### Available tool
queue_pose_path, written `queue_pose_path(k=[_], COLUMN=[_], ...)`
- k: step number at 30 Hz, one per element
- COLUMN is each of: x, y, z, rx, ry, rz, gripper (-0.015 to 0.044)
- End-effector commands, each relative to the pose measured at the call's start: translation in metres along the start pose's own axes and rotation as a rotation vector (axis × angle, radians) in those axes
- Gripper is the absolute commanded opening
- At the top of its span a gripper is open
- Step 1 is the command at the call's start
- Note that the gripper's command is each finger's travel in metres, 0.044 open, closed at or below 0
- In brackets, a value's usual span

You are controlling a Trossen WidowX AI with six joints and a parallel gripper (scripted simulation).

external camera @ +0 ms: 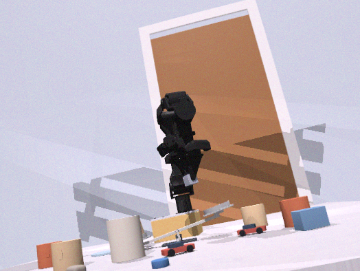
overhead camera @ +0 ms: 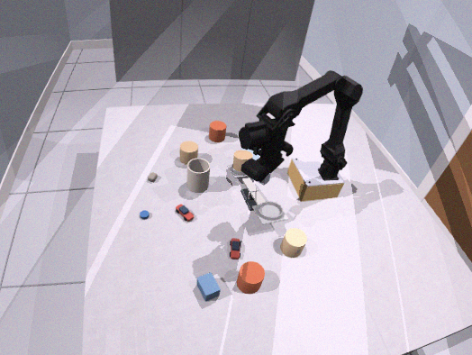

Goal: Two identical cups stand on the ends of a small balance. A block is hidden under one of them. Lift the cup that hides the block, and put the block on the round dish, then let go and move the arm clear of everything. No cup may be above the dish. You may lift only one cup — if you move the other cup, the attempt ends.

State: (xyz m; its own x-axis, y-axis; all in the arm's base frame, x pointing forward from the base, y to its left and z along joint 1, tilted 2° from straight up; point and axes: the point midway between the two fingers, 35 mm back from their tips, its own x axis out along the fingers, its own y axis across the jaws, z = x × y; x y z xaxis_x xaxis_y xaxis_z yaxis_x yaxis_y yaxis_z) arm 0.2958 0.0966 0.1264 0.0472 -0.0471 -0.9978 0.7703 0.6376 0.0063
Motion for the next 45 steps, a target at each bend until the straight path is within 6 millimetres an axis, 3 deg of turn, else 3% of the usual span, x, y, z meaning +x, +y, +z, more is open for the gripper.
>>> queue_pose_path(k=[1, 12, 25, 45], x=[0.009, 0.03, 0.054, 0.089], y=[-0.009, -0.044, -0.107, -0.228], z=[0.023, 0.087, 0.149, 0.203], rx=[0.001, -0.006, -0.011, -0.064], ry=[-0.002, 0.0, -0.002, 0.008], rz=[-0.009, -0.01, -0.022, -0.014], gripper=[0.0, 0.0, 0.0, 0.0])
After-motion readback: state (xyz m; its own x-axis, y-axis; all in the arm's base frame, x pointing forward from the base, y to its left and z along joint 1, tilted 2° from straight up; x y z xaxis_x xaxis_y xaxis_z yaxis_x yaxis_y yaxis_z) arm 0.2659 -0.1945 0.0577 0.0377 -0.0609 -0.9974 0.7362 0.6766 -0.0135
